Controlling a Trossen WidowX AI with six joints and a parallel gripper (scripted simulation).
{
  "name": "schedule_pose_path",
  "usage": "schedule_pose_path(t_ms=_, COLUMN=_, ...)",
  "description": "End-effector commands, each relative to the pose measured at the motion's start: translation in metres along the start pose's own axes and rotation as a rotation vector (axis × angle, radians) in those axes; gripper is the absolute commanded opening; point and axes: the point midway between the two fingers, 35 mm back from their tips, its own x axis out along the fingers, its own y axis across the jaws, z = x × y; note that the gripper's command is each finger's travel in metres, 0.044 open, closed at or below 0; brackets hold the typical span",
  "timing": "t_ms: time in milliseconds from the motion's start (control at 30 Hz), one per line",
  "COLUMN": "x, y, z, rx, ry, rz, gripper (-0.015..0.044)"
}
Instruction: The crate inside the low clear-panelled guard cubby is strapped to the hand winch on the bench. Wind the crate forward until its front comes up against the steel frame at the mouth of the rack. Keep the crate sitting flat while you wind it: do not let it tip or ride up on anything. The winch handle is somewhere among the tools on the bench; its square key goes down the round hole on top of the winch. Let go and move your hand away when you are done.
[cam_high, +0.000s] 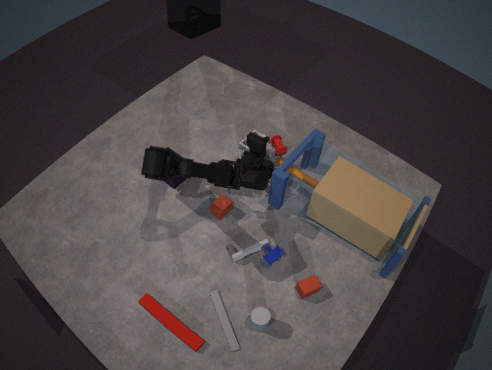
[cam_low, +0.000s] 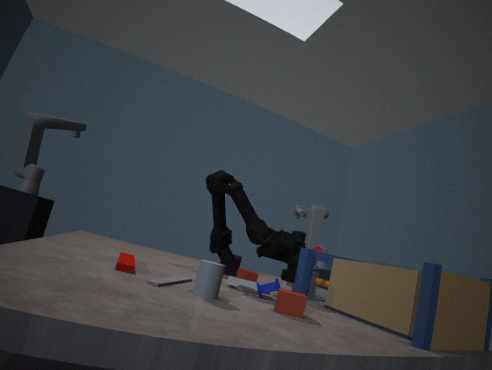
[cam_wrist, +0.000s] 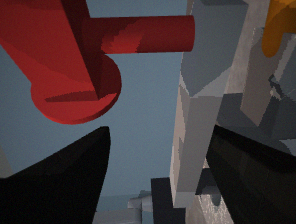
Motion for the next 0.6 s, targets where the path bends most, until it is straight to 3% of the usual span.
schedule_pose_path(t_ms=0, x=-0.042, y=-0.001, z=0.007, rx=-0.006, ry=-0.014, rz=0.001, gripper=0.0240)
schedule_pose_path(t_ms=133, x=-0.093, y=0.000, z=0.000, rx=-0.004, ry=-0.014, rz=0.012, gripper=0.0240)
schedule_pose_path(t_ms=567, x=-0.095, y=0.008, z=0.000, rx=-0.004, ry=-0.014, rz=0.011, gripper=0.0240)
